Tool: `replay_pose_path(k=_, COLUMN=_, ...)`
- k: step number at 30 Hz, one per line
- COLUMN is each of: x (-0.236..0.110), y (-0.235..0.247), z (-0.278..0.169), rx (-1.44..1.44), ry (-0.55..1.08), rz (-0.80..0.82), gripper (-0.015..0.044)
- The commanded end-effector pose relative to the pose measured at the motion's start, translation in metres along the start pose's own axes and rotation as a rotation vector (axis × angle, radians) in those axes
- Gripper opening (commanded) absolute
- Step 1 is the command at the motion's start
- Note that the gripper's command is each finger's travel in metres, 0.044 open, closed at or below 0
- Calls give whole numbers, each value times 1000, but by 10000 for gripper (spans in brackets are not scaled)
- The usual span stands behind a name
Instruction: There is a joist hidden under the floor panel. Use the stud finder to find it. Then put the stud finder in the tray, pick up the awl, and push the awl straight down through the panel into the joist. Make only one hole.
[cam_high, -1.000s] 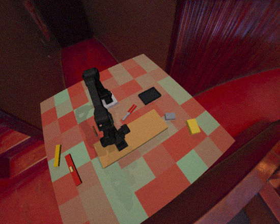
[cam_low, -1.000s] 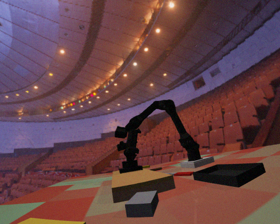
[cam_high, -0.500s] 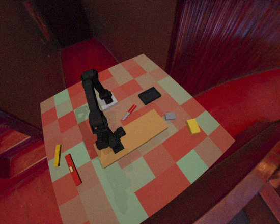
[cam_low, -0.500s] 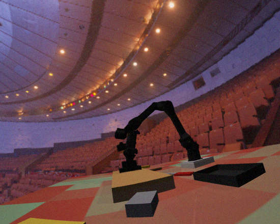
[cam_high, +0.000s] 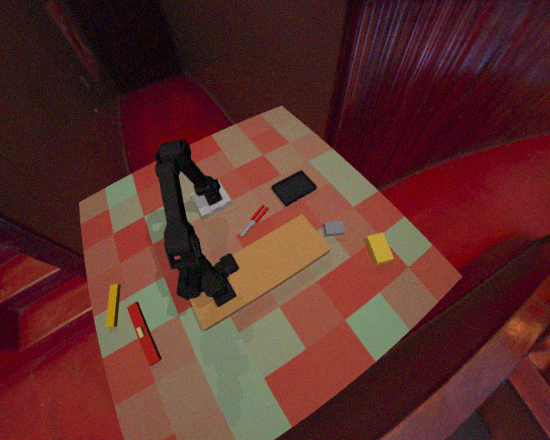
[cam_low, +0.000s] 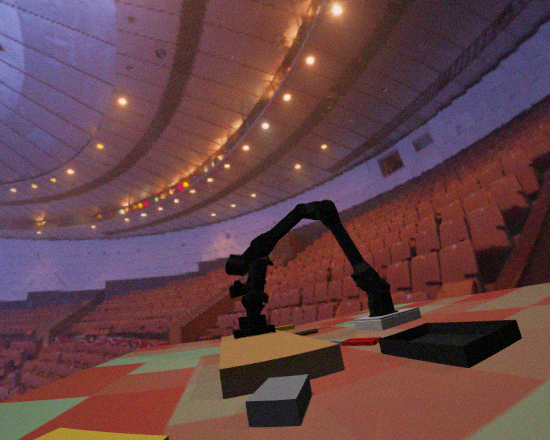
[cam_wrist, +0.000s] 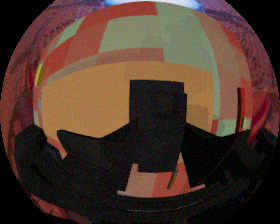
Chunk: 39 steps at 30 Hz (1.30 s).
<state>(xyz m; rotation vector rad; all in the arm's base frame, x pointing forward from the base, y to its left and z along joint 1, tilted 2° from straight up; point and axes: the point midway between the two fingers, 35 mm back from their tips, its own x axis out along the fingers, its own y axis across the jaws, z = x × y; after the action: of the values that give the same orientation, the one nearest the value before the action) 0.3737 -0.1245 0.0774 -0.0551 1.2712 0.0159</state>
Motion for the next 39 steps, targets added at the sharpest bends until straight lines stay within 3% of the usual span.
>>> replay_pose_path(k=1, x=0, y=-12, z=0, rx=2, ry=3, rz=-5, gripper=0)
replay_pose_path(k=22, x=-1, y=-55, z=0, rx=1, ry=3, rz=-9, gripper=0)
replay_pose_path(k=39, x=-15, y=-52, z=6, rx=1, ry=0, rz=-6, gripper=0)
